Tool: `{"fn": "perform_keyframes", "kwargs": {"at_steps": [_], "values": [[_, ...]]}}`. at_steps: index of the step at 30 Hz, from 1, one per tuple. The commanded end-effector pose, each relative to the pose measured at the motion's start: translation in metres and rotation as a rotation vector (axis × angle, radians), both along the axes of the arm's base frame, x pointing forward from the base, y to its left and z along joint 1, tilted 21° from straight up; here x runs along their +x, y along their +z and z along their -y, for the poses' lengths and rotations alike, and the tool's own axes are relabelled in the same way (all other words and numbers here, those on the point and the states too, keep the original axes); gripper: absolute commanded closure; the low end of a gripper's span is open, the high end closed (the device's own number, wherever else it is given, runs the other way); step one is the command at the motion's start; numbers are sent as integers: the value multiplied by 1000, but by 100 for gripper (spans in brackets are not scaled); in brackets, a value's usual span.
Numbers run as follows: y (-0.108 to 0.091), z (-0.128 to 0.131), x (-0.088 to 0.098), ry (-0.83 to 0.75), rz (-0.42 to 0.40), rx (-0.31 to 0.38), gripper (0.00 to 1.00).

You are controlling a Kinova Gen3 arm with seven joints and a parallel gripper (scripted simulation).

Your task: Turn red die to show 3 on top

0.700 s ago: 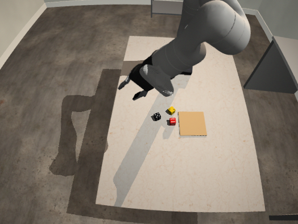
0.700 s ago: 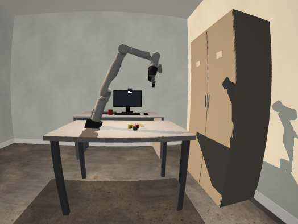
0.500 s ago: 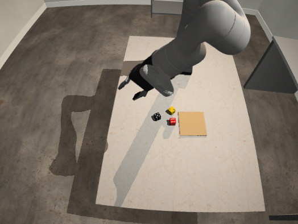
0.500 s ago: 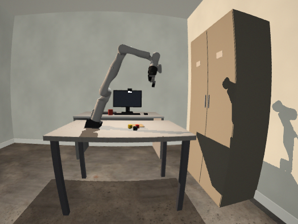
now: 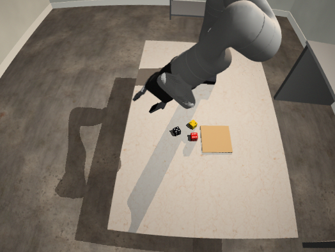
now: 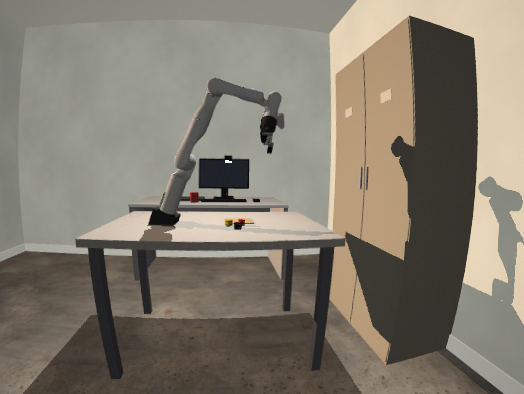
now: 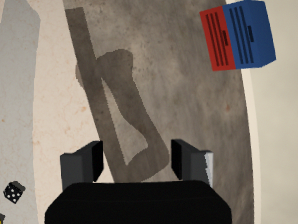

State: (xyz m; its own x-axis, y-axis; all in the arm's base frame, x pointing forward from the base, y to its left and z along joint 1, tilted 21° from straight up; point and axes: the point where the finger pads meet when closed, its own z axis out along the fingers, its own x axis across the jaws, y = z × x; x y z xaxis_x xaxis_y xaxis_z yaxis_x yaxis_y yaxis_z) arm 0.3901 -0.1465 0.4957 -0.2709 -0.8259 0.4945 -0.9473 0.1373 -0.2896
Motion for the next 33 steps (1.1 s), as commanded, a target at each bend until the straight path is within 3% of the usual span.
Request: {"fn": "perform_keyframes", "kwargs": {"at_steps": [1,6,11,13,20,27,28,30,33], "values": [[-1,-1,0,-2,4,4,0],[-17,-7,2,-17,24,41,0],[-50,-20,5,-60,66,125,0],[-50,-20,5,-60,66,125,0],[-119,-51,0,-205,156,325,0],[-188,-84,-16,-465,264,563,0],[-196,-88,-19,-508,280,594,0],[-196,-88,-19,-508,280,594,0],[-219,-97,-28,-638,326,679,0]]}}
